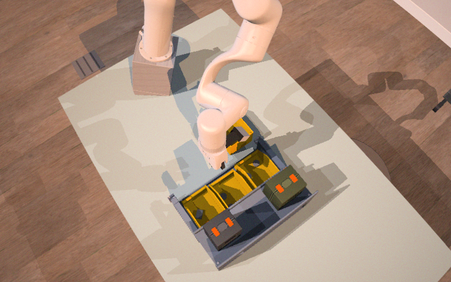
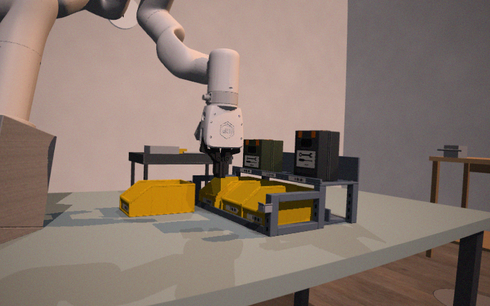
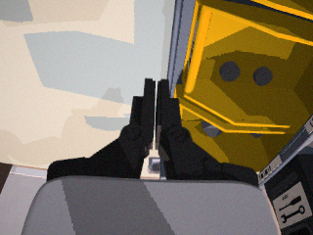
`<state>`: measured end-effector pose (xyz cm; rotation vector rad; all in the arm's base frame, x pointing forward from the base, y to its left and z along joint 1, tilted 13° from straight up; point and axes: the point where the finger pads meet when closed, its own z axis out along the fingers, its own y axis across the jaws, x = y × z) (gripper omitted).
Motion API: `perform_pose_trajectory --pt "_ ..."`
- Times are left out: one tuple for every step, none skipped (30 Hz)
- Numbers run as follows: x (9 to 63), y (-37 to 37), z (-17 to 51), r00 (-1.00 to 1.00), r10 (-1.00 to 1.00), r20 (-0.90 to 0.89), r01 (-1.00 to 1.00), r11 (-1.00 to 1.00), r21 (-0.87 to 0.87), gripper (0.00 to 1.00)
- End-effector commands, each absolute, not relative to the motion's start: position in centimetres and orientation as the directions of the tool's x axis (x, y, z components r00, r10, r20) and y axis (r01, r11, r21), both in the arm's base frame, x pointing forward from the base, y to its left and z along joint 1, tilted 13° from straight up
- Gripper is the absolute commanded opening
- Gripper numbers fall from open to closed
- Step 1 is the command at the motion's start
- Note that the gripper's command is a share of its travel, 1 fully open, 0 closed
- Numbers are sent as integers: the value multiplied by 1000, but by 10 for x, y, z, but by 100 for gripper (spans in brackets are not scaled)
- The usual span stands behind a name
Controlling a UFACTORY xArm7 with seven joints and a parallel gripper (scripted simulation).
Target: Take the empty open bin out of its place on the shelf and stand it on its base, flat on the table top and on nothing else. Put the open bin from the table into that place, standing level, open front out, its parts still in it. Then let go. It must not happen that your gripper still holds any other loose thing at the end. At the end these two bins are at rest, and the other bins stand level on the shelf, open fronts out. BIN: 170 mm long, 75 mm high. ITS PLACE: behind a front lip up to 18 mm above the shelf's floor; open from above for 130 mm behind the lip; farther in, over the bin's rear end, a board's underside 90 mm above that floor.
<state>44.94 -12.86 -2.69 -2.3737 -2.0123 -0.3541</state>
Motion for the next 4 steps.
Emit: perform_pose_trajectory --pt "450 -130 -25 150 973 177 974 -176 141 0" --pt "450 -130 -25 150 973 177 974 -176 141 0" --pt "450 -130 -25 150 973 177 974 -176 141 0" --pt "450 -130 -25 150 973 177 974 -176 141 0"
